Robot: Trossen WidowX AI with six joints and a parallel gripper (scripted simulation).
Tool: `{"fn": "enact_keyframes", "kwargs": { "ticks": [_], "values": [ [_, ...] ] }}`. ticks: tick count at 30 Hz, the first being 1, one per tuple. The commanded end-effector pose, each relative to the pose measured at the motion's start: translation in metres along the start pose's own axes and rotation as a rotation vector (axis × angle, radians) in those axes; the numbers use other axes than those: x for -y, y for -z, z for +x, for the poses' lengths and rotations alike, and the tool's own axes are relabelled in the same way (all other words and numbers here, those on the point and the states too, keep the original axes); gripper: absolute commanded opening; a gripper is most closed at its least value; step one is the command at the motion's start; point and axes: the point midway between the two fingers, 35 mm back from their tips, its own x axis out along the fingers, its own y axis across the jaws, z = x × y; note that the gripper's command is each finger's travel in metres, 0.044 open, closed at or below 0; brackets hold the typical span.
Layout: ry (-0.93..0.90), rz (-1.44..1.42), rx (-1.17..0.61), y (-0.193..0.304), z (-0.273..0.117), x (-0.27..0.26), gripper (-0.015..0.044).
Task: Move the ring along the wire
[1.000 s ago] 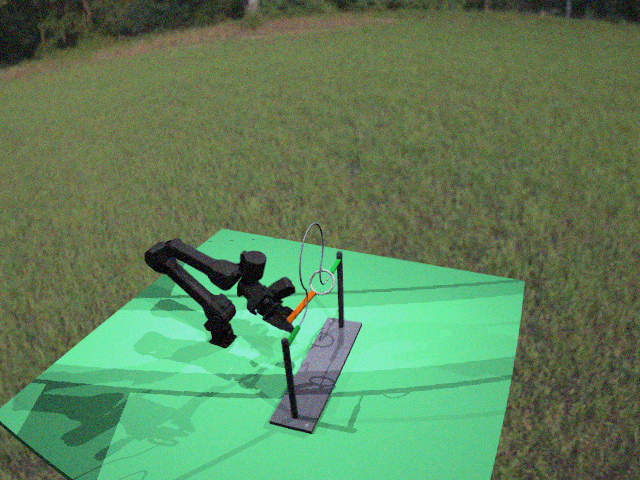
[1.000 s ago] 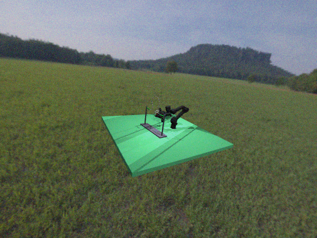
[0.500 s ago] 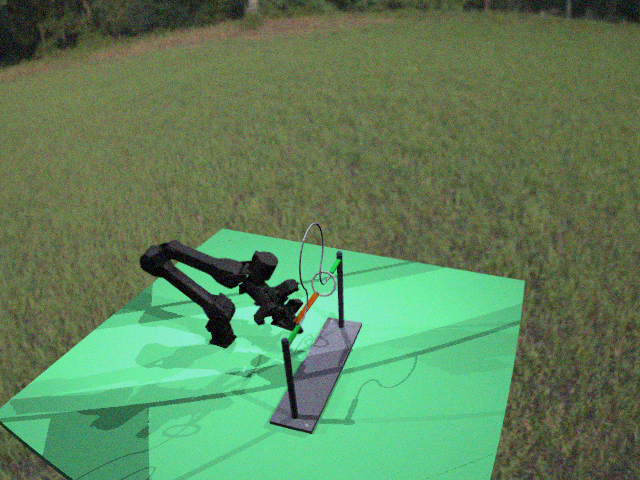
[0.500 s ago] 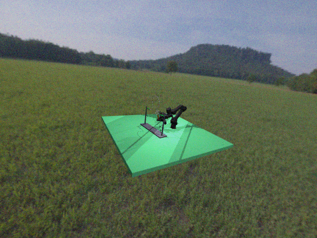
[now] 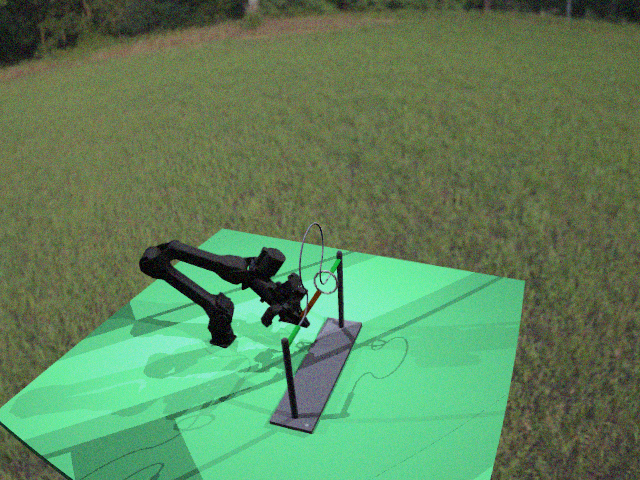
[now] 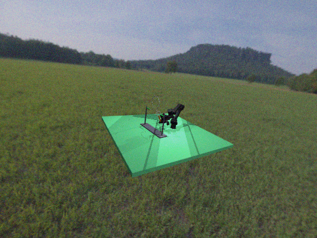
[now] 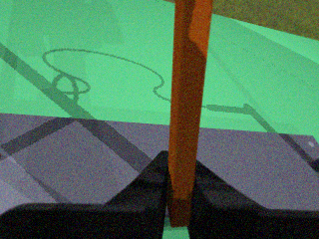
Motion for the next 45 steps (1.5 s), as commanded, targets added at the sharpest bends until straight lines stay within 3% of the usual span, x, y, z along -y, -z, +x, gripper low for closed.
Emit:
{"fn": "enact_keyframes", "kwargs": {
  "ticks": [1, 45],
  "values": [
    [-0.023, 0.042, -0.006, -0.001, -0.001, -0.009, -0.0150],
    [-0.083, 0.139, -0.010, -0.008, -0.013, -0.066, -0.0150]
  ]
}}
